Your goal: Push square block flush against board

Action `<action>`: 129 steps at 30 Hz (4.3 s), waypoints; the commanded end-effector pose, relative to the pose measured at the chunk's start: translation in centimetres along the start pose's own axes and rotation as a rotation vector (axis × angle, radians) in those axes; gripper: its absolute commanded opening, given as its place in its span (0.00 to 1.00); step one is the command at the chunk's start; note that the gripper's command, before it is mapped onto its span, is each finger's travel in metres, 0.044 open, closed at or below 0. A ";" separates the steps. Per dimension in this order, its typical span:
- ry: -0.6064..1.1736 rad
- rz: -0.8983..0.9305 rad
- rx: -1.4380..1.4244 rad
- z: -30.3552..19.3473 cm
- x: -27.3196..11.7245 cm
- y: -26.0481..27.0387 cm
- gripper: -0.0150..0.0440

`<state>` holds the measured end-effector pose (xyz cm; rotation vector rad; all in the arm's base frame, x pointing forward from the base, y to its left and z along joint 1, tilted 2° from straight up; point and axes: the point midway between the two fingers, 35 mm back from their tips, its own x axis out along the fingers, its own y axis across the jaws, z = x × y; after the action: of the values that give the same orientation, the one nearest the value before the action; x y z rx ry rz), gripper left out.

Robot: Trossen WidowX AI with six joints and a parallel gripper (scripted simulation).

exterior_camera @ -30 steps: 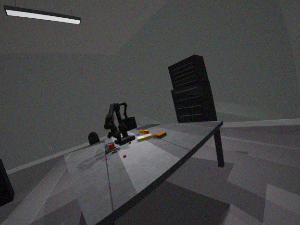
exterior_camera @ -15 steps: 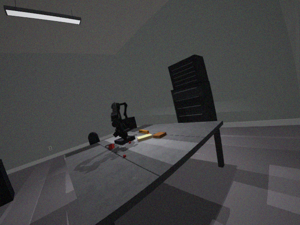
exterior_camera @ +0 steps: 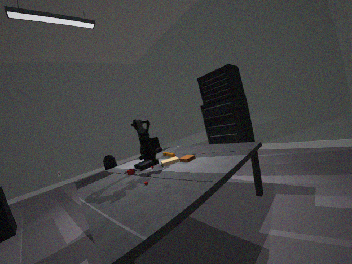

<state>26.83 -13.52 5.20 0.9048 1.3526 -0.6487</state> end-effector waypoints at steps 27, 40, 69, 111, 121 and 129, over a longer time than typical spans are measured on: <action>0.073 -0.061 -0.962 -6.9 1.7 10.8 0.25; 0.113 -0.087 -1.405 -11.3 2.5 14.8 0.25; 0.167 -0.115 -1.932 -17.8 8.8 17.7 0.25; 0.169 -0.119 -1.932 -15.8 8.0 13.0 0.25; 0.170 -0.119 -1.932 -15.6 7.9 12.3 0.25; 0.170 -0.119 -1.932 -15.6 7.9 12.3 0.25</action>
<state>30.13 7.20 -0.02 -0.7085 1.4413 0.7371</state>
